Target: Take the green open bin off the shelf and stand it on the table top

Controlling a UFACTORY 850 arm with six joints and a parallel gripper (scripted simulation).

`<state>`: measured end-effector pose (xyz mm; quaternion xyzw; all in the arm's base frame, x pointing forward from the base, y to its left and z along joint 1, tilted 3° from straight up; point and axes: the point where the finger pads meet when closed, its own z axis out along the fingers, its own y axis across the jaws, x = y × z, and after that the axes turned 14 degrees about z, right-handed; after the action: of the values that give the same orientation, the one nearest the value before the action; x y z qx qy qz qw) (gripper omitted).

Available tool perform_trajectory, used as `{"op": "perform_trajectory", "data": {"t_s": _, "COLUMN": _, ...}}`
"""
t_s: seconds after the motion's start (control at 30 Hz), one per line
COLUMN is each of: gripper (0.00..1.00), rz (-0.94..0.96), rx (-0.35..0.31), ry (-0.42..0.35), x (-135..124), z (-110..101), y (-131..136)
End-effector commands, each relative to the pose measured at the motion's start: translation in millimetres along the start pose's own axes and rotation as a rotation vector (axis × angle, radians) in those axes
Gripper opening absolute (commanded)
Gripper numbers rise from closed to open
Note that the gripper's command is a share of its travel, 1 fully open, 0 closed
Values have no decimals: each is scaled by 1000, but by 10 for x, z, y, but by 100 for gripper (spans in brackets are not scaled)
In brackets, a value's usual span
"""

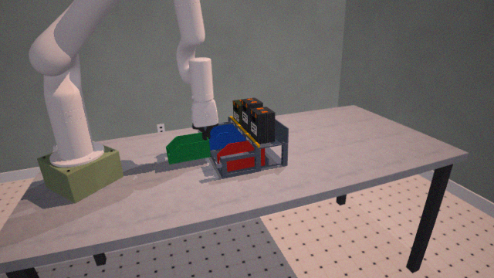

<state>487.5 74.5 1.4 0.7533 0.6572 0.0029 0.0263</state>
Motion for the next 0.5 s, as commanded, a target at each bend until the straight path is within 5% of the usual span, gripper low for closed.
{"op": "perform_trajectory", "data": {"t_s": 0.0, "gripper": 0, "rz": 0, "rx": -1, "ry": 0, "x": 2, "z": 40, "y": 7}}
{"op": "perform_trajectory", "data": {"t_s": 0.47, "gripper": 0, "rz": 0, "rx": -1, "ry": 0, "x": 2, "z": 72, "y": 7}}
